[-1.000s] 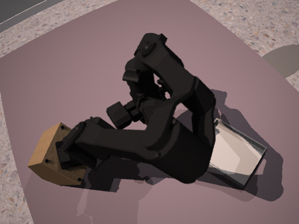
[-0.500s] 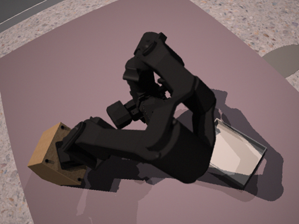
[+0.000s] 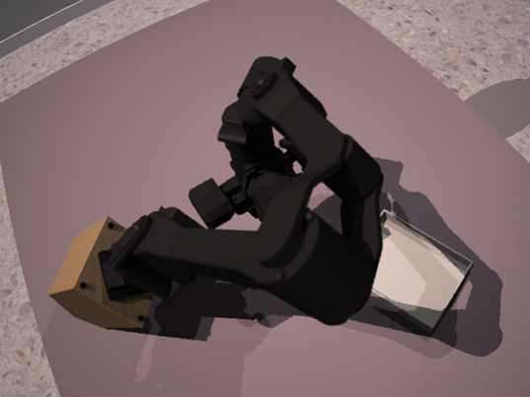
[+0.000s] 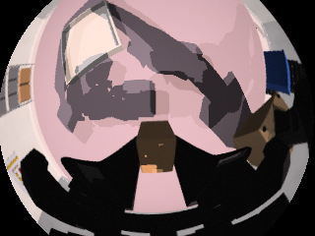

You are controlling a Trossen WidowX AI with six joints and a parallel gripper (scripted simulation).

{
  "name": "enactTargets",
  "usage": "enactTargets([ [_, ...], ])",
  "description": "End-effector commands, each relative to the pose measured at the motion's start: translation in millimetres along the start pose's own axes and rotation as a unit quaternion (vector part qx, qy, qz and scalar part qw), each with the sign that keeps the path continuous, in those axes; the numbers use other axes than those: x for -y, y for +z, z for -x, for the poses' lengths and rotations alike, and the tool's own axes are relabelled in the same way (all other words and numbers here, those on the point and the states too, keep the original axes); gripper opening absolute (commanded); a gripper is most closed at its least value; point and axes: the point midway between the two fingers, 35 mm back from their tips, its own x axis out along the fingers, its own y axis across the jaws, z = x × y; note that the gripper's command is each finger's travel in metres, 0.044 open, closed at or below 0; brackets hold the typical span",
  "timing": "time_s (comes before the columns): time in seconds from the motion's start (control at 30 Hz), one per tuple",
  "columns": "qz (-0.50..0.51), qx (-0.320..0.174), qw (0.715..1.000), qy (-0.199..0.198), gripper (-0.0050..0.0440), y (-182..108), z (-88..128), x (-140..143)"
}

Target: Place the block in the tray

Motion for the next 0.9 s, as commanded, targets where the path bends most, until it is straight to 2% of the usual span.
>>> enactTargets([
  [0.0, -0.004, -0.001, 1.0, 0.004, 0.0, 0.4, 1.7, -2.6],
  [0.47, -0.004, -0.001, 1.0, 0.003, 0.0, 7.0, 1.8, -8.4],
  [0.57, -0.004, -0.002, 1.0, 0.003, 0.0, 20.6, 2.3, -18.8],
  [0.73, -0.004, -0.002, 1.0, 0.002, 0.0, 59.1, 2.9, -46.5],
  [0.8, -0.004, -0.002, 1.0, 0.002, 0.0, 59.1, 2.9, -46.5],
  [0.87, -0.004, -0.001, 1.0, 0.003, 0.0, 78.6, 3.0, -60.0],
])
